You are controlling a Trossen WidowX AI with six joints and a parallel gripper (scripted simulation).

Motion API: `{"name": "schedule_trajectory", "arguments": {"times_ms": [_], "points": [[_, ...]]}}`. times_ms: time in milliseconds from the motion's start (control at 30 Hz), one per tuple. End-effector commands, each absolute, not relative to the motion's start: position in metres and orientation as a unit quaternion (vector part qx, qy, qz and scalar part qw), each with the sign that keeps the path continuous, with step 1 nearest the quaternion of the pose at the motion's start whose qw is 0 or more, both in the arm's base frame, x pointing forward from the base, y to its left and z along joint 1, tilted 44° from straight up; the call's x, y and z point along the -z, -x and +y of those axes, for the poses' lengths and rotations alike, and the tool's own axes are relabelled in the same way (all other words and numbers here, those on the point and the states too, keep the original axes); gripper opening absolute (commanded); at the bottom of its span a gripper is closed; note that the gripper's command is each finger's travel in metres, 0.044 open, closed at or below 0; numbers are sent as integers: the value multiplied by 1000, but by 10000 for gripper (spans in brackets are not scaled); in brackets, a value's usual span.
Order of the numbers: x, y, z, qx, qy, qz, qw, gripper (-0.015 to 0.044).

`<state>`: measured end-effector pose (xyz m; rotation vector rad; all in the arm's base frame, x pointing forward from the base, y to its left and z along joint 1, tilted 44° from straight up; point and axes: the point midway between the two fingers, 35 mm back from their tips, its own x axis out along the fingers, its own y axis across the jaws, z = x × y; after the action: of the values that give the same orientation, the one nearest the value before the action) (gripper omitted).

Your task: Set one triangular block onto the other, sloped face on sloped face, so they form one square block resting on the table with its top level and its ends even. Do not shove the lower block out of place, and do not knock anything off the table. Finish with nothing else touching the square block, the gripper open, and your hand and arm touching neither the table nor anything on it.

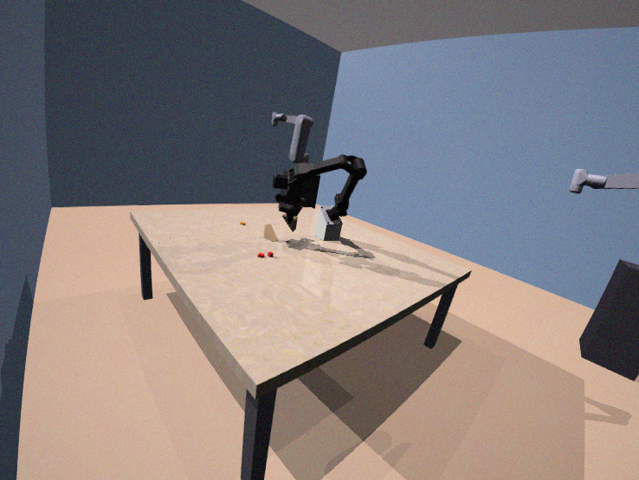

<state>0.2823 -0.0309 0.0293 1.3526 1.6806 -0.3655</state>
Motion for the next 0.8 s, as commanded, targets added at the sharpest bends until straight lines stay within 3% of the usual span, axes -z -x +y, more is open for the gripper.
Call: {"name": "schedule_trajectory", "arguments": {"times_ms": [0, 267, 767], "points": [[-30, -282, -33, 183, -601, 659, 413, 0], [-32, -282, -36, 233, -670, 621, 333, 0], [-43, -295, -52, 234, -672, 620, 332, 0]]}}
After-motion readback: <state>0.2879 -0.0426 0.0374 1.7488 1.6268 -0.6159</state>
